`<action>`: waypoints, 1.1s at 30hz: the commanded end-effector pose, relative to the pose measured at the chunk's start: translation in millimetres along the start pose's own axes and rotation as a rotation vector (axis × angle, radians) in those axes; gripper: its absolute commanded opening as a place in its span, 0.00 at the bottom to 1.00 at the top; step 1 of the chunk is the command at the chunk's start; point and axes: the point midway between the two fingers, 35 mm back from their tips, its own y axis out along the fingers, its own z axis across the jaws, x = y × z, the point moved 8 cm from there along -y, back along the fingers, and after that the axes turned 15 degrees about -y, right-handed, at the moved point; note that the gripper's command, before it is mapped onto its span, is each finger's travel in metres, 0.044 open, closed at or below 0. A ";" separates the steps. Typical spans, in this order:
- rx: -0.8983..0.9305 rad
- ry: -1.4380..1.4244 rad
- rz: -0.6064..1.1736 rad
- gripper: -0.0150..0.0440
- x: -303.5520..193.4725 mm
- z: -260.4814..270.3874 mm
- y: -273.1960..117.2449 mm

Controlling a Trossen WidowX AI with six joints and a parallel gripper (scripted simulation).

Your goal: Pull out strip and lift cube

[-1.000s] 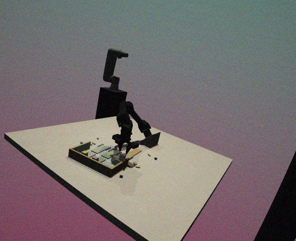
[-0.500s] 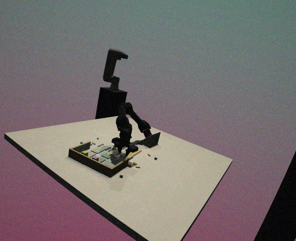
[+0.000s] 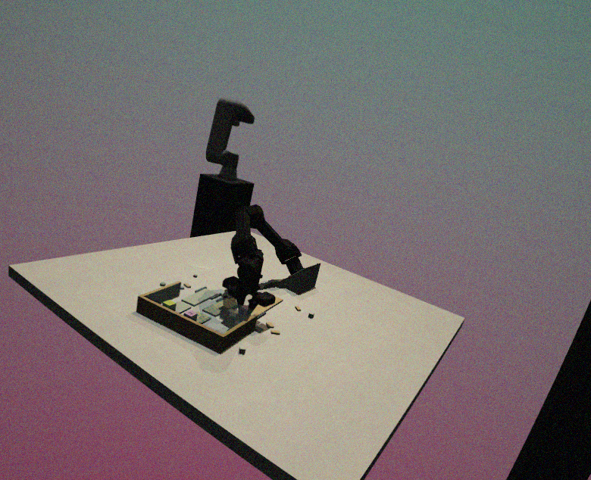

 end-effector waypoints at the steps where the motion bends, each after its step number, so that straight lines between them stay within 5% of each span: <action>1: 0.000 0.000 0.000 0.49 0.1 -0.1 -0.2; 5: 0.000 0.000 0.000 0.44 0.1 -0.1 -0.2; 10: 0.001 -0.001 0.000 0.25 -5.7 1.1 -5.4; 33: -0.002 -0.014 0.005 0.25 -81.2 13.2 -44.0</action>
